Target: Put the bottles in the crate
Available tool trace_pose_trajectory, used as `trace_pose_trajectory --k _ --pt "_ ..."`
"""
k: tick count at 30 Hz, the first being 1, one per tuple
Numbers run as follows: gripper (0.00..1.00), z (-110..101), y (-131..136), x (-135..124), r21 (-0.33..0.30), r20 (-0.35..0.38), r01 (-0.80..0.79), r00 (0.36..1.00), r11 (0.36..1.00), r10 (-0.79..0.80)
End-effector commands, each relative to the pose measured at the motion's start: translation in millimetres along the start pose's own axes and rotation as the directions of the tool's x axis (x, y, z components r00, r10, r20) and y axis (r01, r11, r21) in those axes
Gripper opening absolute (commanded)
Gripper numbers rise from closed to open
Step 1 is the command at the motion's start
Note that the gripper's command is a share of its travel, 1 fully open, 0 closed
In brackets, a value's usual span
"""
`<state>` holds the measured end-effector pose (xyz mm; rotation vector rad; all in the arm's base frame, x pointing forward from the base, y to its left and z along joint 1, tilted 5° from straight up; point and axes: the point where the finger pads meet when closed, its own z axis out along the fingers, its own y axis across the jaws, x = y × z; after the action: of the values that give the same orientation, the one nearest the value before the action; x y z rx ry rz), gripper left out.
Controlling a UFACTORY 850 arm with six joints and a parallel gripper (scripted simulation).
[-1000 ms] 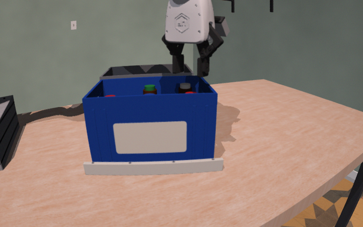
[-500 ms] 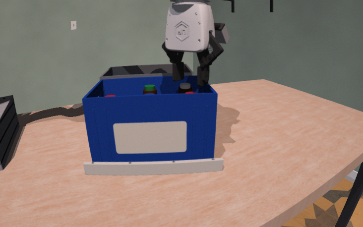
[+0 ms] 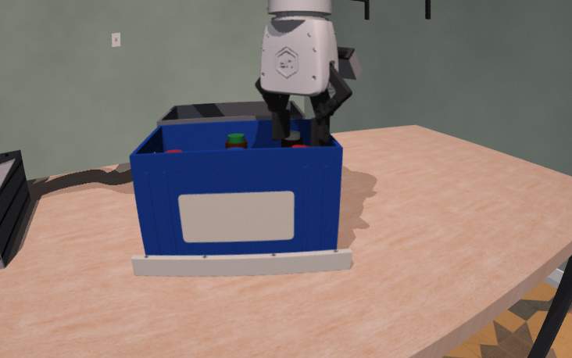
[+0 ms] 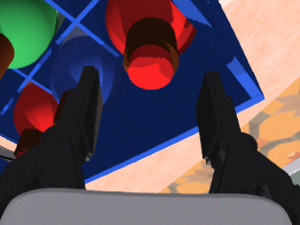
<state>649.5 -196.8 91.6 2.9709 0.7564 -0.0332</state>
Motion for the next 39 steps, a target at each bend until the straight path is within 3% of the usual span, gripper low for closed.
trace_pose_trajectory --k 1,23,36,37,39 --pt "0.65 4 1 1 -0.001 -0.001 0.000 1.000 1.000 0.000" --pt "0.65 31 1 1 -0.001 -0.001 0.000 1.000 1.000 0.000" --pt "0.65 31 1 1 -0.001 -0.001 0.000 1.000 1.000 0.000" --pt "0.00 28 1 1 -0.001 -0.001 0.000 1.000 1.000 0.000" --pt "0.00 28 1 1 -0.001 -0.001 0.000 1.000 1.000 0.000"
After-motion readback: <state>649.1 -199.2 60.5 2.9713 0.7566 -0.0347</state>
